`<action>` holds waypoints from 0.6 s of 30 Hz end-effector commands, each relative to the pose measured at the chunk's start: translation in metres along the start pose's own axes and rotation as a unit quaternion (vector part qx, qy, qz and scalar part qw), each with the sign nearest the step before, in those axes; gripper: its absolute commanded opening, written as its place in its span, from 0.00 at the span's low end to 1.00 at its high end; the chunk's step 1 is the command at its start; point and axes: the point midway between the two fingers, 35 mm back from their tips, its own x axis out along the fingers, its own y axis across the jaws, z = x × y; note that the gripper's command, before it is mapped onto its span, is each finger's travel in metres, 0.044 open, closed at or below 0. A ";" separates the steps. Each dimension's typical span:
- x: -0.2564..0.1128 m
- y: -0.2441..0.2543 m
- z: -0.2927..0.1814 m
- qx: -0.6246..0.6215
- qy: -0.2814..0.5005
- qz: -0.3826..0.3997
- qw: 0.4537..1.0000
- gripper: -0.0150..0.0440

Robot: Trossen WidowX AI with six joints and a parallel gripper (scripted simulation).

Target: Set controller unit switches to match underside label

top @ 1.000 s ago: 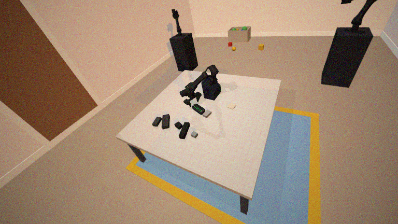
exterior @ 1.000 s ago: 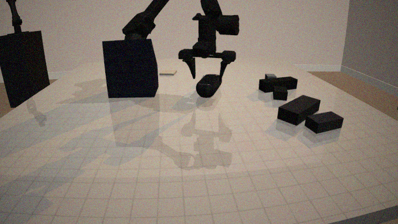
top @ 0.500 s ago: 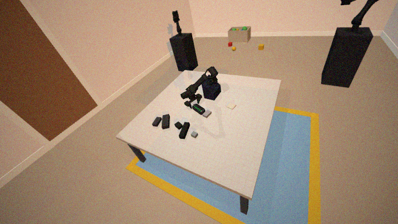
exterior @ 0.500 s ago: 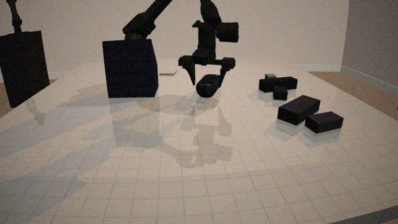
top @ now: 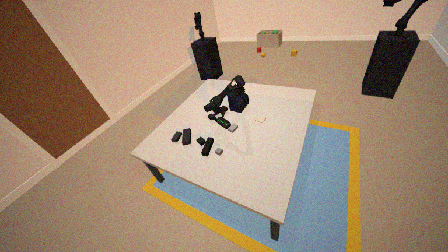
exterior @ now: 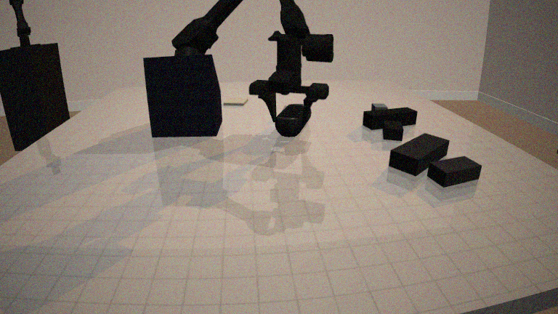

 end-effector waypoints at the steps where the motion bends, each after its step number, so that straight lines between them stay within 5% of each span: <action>1: 0.000 0.000 0.000 0.002 0.002 0.000 1.000 0.72; 6: 0.000 0.000 0.000 0.002 0.002 0.000 1.000 0.66; 15: 0.000 0.004 0.001 0.002 0.001 0.000 1.000 0.26; 18: 0.000 0.007 0.001 0.002 0.001 0.000 1.000 0.25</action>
